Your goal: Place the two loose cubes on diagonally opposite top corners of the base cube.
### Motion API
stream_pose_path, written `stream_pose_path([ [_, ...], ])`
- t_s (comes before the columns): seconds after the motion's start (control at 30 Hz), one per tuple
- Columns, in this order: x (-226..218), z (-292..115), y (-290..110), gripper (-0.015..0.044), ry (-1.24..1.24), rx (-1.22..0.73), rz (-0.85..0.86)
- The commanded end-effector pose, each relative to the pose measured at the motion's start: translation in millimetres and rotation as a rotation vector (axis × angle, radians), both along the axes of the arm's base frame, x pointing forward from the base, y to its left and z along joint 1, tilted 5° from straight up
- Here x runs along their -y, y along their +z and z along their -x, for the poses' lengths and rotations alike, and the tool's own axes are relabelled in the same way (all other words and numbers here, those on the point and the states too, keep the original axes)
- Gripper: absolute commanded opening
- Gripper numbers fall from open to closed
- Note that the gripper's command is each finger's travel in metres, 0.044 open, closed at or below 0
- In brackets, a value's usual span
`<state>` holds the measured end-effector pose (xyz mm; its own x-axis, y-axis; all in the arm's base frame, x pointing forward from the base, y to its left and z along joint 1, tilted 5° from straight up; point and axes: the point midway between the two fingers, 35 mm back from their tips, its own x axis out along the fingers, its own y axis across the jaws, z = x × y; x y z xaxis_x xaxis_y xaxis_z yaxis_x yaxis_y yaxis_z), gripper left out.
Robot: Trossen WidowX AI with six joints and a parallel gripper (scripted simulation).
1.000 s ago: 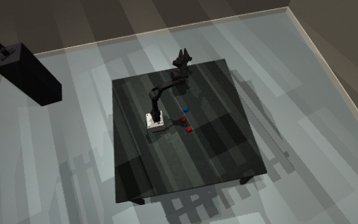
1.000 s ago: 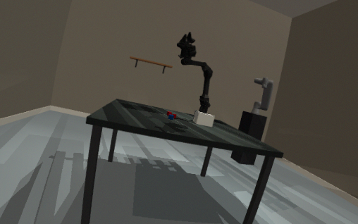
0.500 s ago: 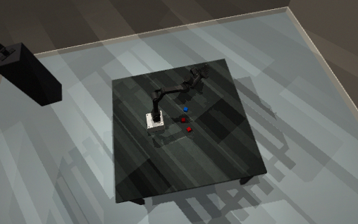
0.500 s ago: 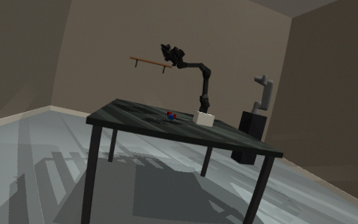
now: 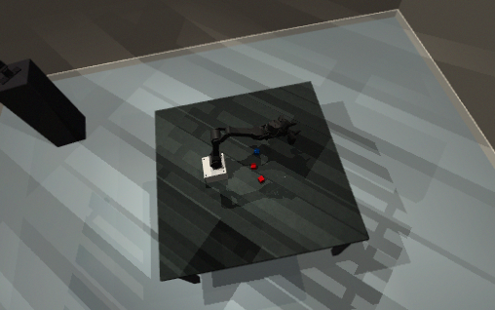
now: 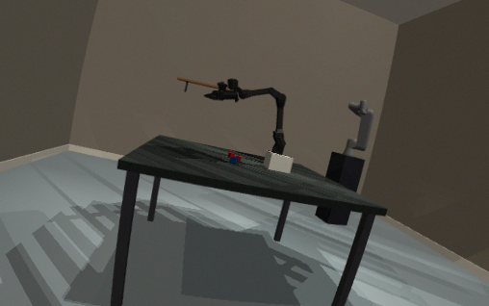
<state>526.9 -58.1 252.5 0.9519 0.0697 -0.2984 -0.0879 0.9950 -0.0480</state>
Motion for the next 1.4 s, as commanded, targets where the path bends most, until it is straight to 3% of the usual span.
stream_pose_path([
  [0.0, 39.8, 29.3, -62.3, 0.0265, -0.2, -0.261, -0.189],
  [0.37, 95.2, 136.6, -163.8, 0.0265, -0.706, -0.748, -0.531],
  [0.7, 106.5, 256.5, -205.5, 0.0265, -1.217, -1.119, -0.732],
  [1.13, 106.7, 258.5, -207.9, 0.0265, -1.226, -1.125, -0.734],
  [1.37, 108.7, 262.0, -268.0, 0.0265, -1.226, -1.125, -0.734],
])
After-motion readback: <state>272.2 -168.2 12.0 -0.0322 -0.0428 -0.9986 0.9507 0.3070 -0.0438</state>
